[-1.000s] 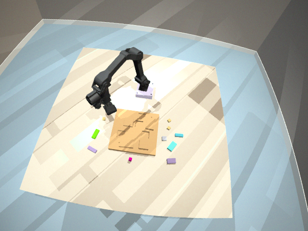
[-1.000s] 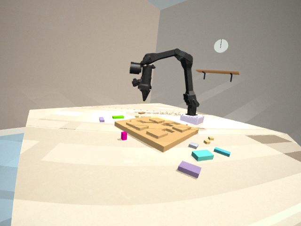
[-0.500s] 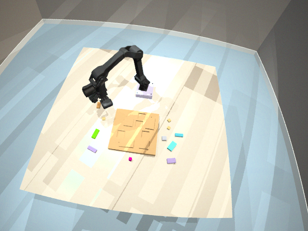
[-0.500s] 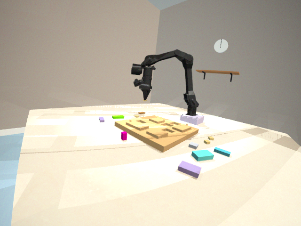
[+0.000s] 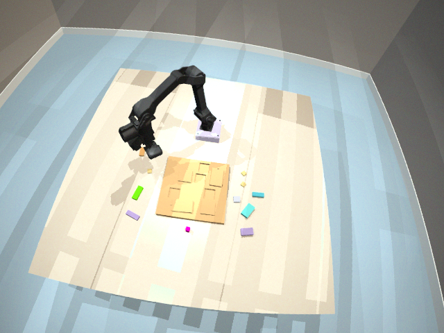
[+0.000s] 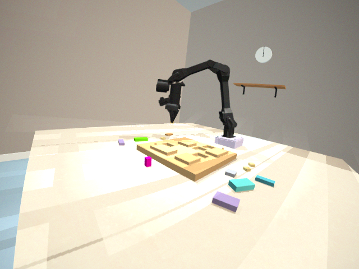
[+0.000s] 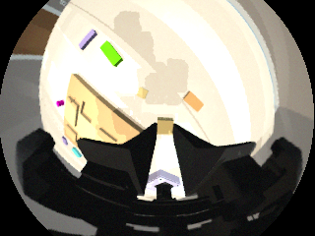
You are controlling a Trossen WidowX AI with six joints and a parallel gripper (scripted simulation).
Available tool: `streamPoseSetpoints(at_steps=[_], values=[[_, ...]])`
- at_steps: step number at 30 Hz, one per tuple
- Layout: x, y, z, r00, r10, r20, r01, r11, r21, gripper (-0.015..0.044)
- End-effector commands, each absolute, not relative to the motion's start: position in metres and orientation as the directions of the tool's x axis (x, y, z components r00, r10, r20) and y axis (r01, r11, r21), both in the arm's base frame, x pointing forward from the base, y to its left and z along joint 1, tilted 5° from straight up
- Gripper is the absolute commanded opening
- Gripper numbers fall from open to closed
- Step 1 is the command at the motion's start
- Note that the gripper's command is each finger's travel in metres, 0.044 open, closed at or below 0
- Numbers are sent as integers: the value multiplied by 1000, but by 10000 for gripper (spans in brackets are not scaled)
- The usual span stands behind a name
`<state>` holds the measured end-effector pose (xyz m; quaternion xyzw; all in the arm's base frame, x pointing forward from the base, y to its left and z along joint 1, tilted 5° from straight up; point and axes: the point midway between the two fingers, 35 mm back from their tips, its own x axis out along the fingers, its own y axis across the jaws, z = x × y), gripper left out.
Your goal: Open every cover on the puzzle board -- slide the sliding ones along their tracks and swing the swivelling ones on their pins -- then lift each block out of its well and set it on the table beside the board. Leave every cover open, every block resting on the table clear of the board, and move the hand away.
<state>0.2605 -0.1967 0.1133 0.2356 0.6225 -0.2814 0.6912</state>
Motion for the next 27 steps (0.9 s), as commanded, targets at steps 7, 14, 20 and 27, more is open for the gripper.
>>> streamPoseSetpoints(at_steps=[7, 14, 20, 27], values=[[262, -198, 93, 60, -85, -995, 679, 734, -22, 80], [263, -199, 81, 60, -85, -995, 679, 734, -22, 80], [264, -200, 72, 60, -85, -995, 679, 734, -22, 80], [264, -200, 60, 60, -85, -995, 679, 734, -22, 80]])
